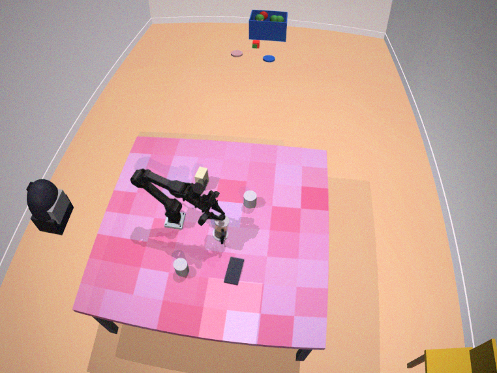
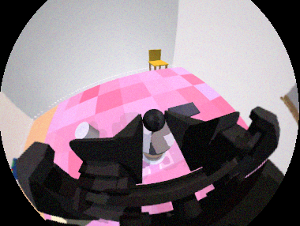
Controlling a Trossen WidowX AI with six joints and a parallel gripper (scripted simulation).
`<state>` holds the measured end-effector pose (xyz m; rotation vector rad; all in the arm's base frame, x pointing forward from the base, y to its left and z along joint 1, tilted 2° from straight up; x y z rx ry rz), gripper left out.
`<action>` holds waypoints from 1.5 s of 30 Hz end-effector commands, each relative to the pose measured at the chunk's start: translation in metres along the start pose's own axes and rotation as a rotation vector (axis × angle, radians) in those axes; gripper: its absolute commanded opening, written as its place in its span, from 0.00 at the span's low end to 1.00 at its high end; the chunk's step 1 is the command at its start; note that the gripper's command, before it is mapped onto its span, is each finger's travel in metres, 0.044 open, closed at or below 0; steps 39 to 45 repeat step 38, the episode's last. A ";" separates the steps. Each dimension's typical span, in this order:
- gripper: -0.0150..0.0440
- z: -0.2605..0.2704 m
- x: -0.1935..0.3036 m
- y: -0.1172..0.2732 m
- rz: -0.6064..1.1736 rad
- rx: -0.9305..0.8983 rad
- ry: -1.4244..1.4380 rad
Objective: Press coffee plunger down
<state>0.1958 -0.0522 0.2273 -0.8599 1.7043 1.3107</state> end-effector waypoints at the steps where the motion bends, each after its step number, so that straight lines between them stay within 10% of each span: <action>1: 0.47 0.000 0.000 0.000 0.002 0.000 0.000; 14: 1.00 0.000 0.000 0.000 0.002 0.000 0.000; 45: 1.00 -0.006 -0.056 0.056 0.024 -0.008 0.007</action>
Point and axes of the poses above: the point midway between the two fingers, 35 mm back from their tips, its own y axis back along the fingers, its own z axis across the jaws, x = y × z, the point moved 7 cm from there along y, back along the fingers, and after that the axes turned 9 degrees about y, right-handed, at the moved point
